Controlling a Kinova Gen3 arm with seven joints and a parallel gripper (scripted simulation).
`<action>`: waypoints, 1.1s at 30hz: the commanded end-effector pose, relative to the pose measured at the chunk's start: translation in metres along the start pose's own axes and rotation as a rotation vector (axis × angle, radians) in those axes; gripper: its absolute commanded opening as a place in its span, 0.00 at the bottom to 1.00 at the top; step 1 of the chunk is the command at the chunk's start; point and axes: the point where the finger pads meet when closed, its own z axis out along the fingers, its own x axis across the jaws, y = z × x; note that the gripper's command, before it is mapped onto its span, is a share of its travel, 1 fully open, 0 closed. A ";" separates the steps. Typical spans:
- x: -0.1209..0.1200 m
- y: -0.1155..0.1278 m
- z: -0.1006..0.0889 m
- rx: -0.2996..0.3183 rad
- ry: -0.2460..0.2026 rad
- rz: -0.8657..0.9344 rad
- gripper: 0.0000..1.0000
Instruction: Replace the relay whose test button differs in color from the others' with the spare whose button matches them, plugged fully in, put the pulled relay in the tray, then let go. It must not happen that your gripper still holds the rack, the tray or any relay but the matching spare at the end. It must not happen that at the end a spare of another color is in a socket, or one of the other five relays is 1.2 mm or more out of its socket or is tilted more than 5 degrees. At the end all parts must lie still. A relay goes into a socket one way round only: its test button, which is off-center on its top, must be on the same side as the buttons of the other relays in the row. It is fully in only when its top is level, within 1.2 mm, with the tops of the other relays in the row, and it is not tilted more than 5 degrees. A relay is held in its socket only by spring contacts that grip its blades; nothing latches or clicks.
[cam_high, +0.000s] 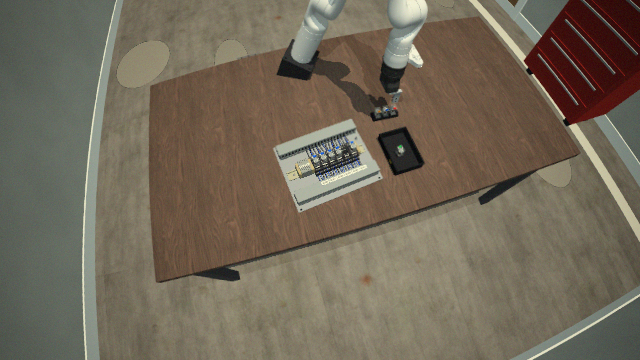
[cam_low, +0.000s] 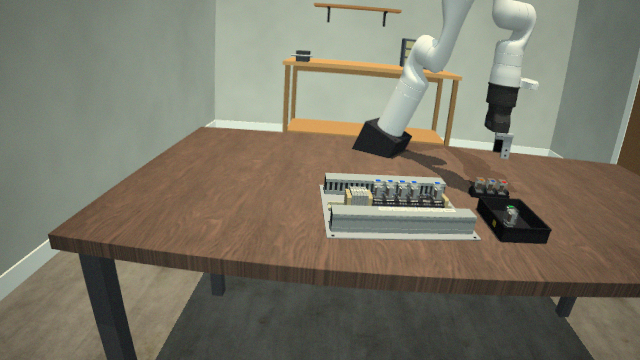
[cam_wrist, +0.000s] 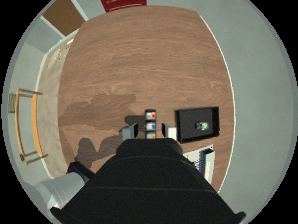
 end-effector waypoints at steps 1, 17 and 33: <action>0.001 0.002 -0.001 -0.002 0.003 0.004 1.00; 0.002 0.005 -0.002 -0.002 0.003 0.004 1.00; 0.003 0.010 -0.003 -0.001 0.002 -0.228 1.00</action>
